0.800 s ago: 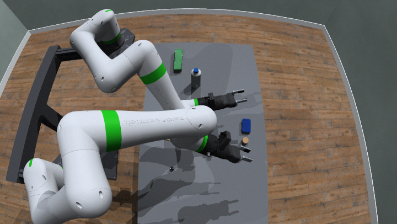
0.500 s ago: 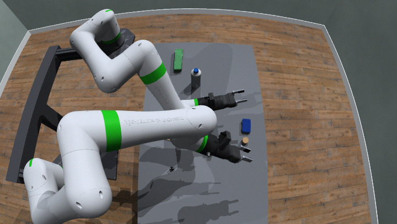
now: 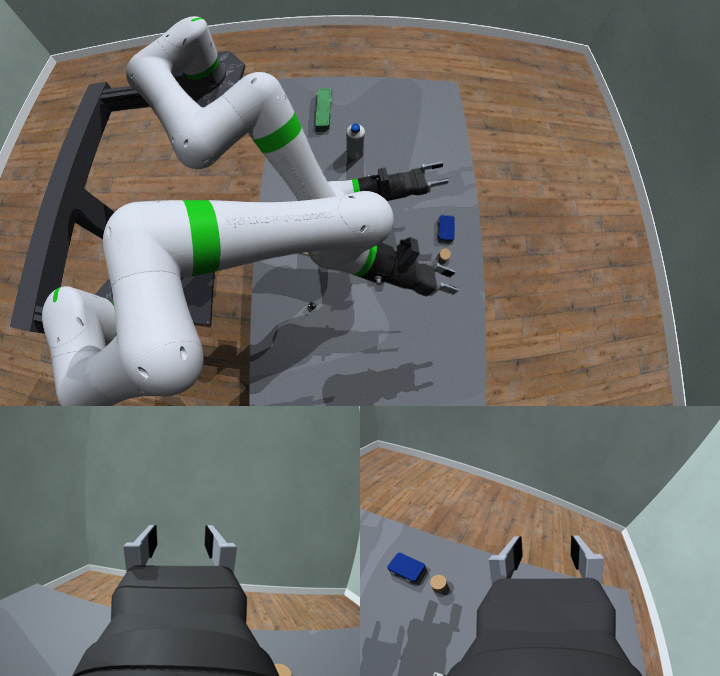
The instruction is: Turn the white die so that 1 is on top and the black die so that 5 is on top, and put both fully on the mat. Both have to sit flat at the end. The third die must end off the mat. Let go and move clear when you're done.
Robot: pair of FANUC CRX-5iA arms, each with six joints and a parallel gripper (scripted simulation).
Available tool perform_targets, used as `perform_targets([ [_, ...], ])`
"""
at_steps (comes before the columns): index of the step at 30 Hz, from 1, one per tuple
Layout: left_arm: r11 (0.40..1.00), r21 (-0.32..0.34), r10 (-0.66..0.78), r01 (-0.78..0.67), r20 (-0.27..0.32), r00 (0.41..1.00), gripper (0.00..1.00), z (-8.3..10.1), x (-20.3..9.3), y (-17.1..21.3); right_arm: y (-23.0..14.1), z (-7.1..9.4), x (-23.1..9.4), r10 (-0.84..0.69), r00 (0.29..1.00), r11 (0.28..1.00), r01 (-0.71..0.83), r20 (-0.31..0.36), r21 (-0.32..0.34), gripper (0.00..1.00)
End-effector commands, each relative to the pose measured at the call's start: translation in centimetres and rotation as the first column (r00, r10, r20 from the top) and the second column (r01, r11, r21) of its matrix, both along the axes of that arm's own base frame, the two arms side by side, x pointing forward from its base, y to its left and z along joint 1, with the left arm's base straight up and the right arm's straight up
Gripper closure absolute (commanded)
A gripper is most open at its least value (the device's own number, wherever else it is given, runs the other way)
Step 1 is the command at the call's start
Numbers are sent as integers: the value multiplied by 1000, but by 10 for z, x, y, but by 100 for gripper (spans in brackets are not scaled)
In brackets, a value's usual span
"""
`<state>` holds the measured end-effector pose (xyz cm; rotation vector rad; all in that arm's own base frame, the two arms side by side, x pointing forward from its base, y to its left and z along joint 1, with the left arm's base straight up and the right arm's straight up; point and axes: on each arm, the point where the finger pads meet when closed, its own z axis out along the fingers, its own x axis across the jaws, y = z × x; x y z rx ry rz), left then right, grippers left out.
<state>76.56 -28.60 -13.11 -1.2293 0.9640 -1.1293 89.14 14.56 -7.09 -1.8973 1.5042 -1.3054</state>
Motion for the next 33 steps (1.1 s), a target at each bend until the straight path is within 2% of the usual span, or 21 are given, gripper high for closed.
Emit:
perform_targets([
  [1, 1000, -1, 0, 0, 2, 1000, 0, 1, 0, 0, -1, 3, 2, 2, 1000, 1000, -2, 4, -1, 0],
  [10, 1000, -1, 0, 0, 2, 1000, 0, 1, 0, 0, -11, 11, 8, 19, 1000, 1000, -18, 9, -11, 0],
  [15, 1000, -1, 0, 0, 2, 1000, 0, 1, 0, 0, -25, 21, 17, 42, 999, 999, -42, 17, -26, 0],
  [25, 1000, -1, 0, 0, 2, 1000, 0, 1, 0, 0, -79, 59, 40, 126, 991, 988, -122, 37, -90, 0],
  [27, 1000, -1, 0, 0, 2, 1000, 0, 1, 0, 0, -79, 59, 40, 126, 991, 988, -122, 37, -90, 0],
  [33, 1000, -1, 0, 0, 2, 1000, 0, 1, 0, 0, -130, 90, 52, 198, 979, 969, -189, 40, -157, 0],
])
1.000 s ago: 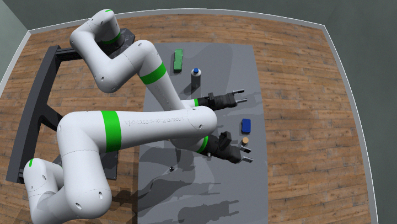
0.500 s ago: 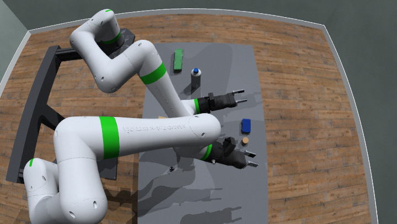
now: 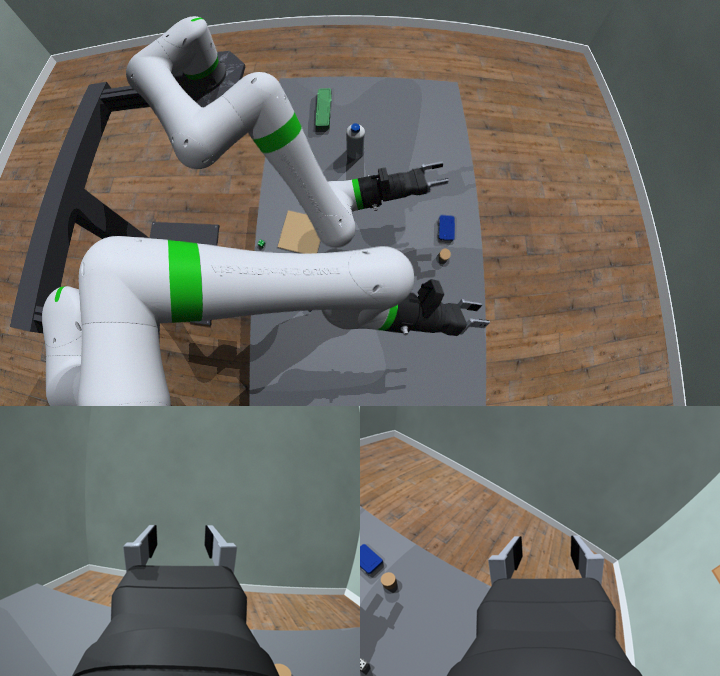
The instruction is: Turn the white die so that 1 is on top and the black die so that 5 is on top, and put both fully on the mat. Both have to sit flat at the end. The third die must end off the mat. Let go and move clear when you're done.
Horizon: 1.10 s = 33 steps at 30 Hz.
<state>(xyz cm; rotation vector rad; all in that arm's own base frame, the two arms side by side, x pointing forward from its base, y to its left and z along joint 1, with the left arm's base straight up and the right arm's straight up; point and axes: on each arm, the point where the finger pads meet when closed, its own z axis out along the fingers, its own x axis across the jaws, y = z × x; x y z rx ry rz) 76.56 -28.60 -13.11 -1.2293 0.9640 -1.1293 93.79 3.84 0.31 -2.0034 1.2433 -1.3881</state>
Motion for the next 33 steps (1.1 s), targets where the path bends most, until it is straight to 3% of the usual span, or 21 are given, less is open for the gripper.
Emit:
perform_targets([
  [1, 1000, -1, 0, 0, 2, 1000, 0, 1, 0, 0, -32, 22, 7, 47, 999, 998, -46, 9, -42, 0],
  [9, 1000, -1, 0, 0, 2, 1000, 0, 1, 0, 0, -122, 68, 4, 161, 987, 972, -159, -3, -172, 0],
  [11, 1000, -1, 0, 0, 2, 1000, 0, 1, 0, 0, -122, 68, 4, 161, 987, 972, -159, -3, -172, 0],
  [16, 1000, -1, 0, 0, 2, 1000, 0, 1, 0, 0, -188, 96, -15, 233, 972, 934, -235, -41, -268, 0],
  [26, 1000, -1, 0, 0, 2, 1000, 0, 1, 0, 0, -321, 136, -94, 346, 916, 804, -401, -203, -440, 0],
  [28, 1000, -1, 0, 0, 2, 1000, 0, 1, 0, 0, -321, 136, -94, 346, 916, 804, -401, -203, -440, 0],
  [33, 1000, -1, 0, 0, 2, 1000, 0, 1, 0, 0, -391, 151, -161, 373, 870, 722, -490, -321, -489, 0],
])
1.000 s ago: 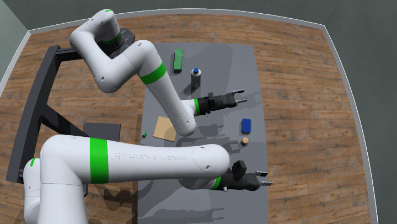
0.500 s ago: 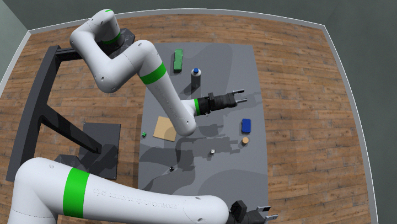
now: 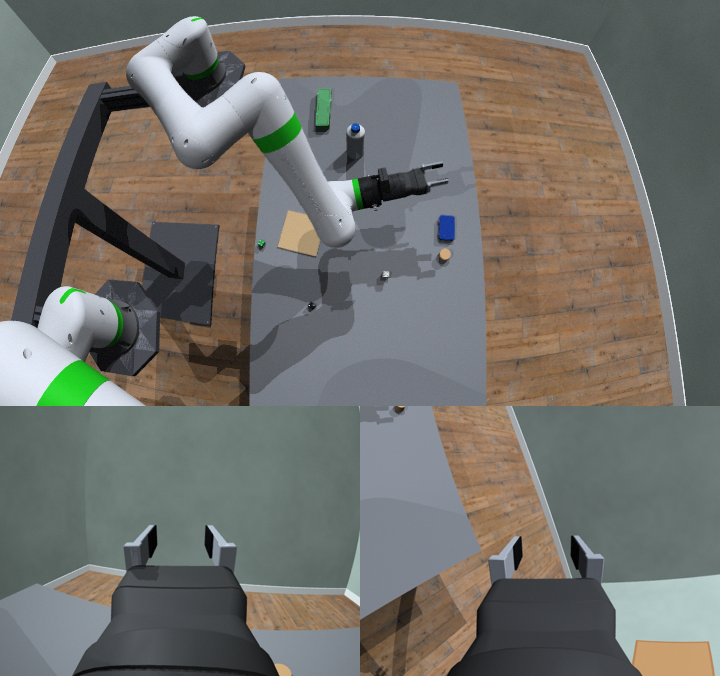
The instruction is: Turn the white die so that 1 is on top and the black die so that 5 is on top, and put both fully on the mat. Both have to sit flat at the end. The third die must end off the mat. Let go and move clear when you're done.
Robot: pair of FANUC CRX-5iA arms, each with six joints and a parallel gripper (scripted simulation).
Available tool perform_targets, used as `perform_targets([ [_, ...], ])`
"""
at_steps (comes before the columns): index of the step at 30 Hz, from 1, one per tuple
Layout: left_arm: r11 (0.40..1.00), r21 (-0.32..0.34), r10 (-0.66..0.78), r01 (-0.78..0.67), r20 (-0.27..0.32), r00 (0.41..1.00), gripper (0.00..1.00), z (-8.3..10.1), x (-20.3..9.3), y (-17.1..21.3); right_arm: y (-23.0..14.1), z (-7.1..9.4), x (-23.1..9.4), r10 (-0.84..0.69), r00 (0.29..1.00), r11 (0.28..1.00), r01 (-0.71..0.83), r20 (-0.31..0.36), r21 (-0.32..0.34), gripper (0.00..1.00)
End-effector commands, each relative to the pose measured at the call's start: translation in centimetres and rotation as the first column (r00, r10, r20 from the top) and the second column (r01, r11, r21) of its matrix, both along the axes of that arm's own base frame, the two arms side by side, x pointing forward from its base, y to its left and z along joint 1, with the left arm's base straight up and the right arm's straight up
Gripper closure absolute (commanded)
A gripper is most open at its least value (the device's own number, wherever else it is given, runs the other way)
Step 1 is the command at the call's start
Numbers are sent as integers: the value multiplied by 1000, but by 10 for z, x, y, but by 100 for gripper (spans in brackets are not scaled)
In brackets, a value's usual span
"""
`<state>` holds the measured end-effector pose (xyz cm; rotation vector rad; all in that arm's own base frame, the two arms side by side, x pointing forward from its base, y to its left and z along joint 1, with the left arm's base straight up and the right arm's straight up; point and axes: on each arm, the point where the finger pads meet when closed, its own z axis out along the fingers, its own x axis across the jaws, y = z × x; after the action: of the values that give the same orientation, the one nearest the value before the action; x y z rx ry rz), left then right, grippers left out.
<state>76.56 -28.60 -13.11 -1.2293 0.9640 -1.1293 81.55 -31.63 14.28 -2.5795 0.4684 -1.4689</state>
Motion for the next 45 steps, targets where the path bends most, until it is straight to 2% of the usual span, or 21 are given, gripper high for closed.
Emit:
perform_targets([
  [1, 1000, -1, 0, 0, 2, 1000, 0, 1, 0, 0, -46, 13, -51, 61, 995, 994, -67, -74, -83, 0],
  [5, 1000, -1, 0, 0, 2, 1000, 0, 1, 0, 0, -85, 20, -103, 94, 981, 981, -120, -167, -153, 0],
  [6, 1000, -1, 0, 0, 2, 1000, 0, 1, 0, 0, -95, 22, -116, 94, 981, 981, -120, -167, -153, 0],
  [10, 1000, -1, 0, 0, 2, 1000, 0, 1, 0, 0, -128, 27, -173, 113, 956, 964, -171, -270, -201, 0],
  [12, 1000, -1, 0, 0, 2, 1000, 0, 1, 0, 0, -128, 27, -173, 113, 956, 964, -171, -270, -201, 0],
  [13, 1000, -1, 0, 0, 2, 1000, 0, 1, 0, 0, -150, 32, -215, 117, 948, 960, -184, -296, -210, 0],
  [19, 1000, -1, 0, 0, 2, 1000, 0, 1, 0, 0, -181, 41, -297, 125, 884, 940, -251, -451, -231, 0],
  [20, 1000, -1, 0, 0, 2, 1000, 0, 1, 0, 0, -187, 42, -313, 125, 884, 940, -251, -451, -231, 0],
  [27, 1000, -1, 0, 0, 2, 1000, 0, 1, 0, 0, -213, 56, -426, 125, 801, 931, -299, -586, -210, 0],
  [29, 1000, -1, 0, 0, 2, 1000, 0, 1, 0, 0, -213, 56, -426, 125, 801, 931, -299, -586, -210, 0],
  [30, 1000, -1, 0, 0, 2, 1000, 0, 1, 0, 0, -220, 63, -473, 125, 786, 931, -304, -606, -203, 0],
  [33, 1000, -1, 0, 0, 2, 1000, 0, 1, 0, 0, -221, 69, -510, 126, 741, 931, -317, -659, -179, 0],
  [37, 1000, -1, 0, 0, 2, 1000, 0, 1, 0, 0, -221, 81, -578, 130, 684, 935, -326, -718, -141, 0],
  [44, 1000, -1, 0, 0, 2, 1000, 0, 1, 0, 0, -207, 105, -691, 142, 597, 944, -322, -790, -73, 0],
  [45, 1000, -1, 0, 0, 2, 1000, 0, 1, 0, 0, -207, 105, -691, 142, 597, 944, -322, -790, -73, 0],
])
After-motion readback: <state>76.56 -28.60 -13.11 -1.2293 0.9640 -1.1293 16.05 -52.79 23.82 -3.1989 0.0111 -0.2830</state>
